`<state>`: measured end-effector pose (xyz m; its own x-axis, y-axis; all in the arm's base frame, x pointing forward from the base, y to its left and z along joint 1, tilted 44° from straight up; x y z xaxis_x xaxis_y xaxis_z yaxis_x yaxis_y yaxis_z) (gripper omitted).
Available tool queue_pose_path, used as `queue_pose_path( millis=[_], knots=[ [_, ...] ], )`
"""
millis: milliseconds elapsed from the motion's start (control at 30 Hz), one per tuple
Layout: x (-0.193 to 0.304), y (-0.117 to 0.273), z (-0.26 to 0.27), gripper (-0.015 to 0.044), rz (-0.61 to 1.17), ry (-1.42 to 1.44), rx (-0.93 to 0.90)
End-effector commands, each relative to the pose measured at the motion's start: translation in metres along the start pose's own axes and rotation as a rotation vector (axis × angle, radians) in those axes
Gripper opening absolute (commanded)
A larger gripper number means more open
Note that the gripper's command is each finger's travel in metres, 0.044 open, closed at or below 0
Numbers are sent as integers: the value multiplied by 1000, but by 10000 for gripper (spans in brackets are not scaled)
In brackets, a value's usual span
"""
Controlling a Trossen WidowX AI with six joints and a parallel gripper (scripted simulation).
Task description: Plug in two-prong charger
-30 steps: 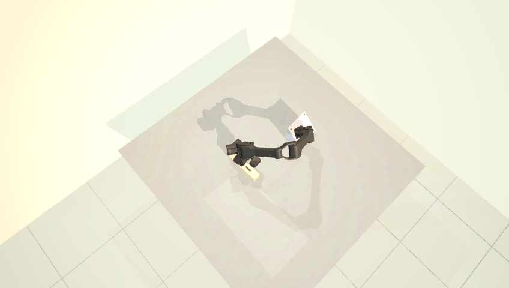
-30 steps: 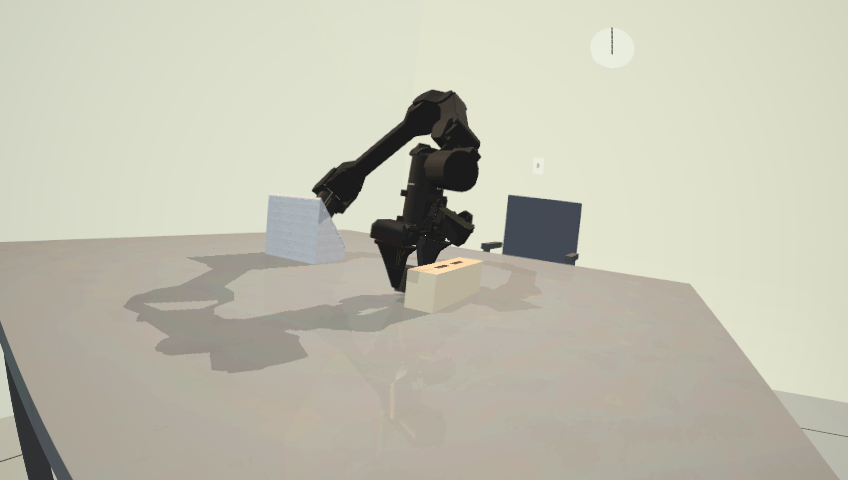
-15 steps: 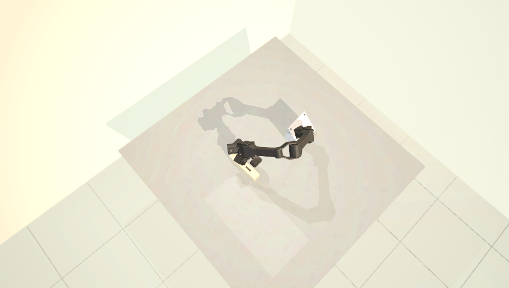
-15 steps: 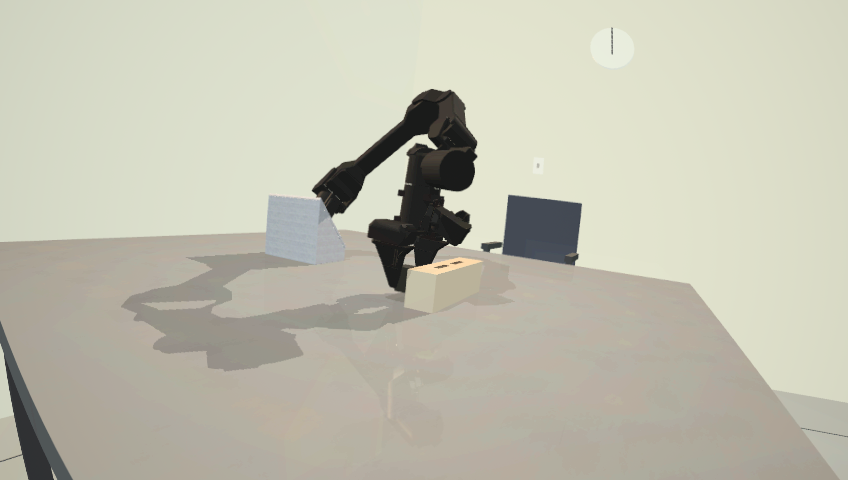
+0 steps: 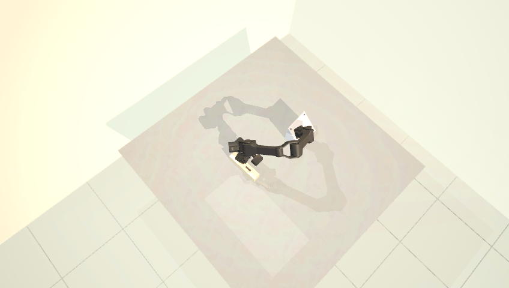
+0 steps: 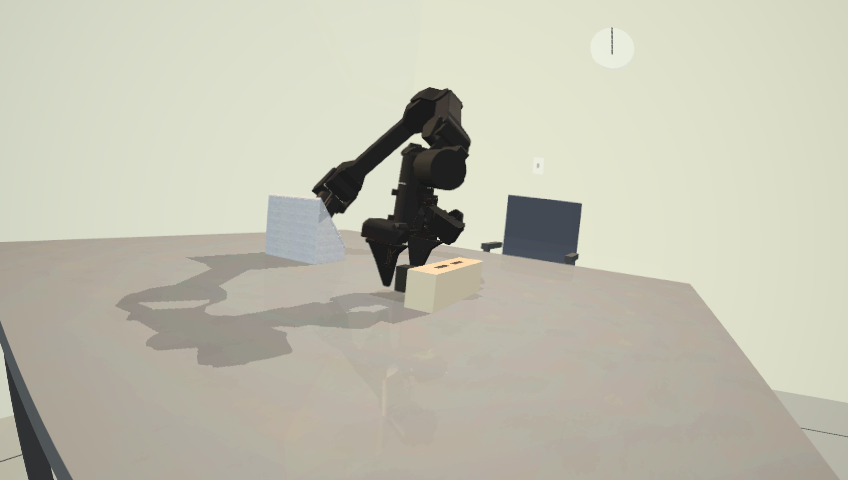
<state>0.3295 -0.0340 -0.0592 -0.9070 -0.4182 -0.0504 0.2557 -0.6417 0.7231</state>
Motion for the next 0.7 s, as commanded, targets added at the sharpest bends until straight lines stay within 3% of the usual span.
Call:
queue_pose_path(
  millis=[0,667],
  knots=[
    [6,-1,1,440,4,3,0],
    [29,-2,4,440,5,2,0]
  ],
)
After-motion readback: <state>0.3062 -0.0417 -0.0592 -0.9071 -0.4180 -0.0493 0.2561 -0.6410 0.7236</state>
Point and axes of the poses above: the point midway between the two fingers, 35 mm back from their tips, its own y axis back along the fingers, its own z axis across the jaws, x = y × z, the point moved 8 cm from there along y, back along the fingers, and after that the axes turned 9 degrees about y, right-handed, at the moved point
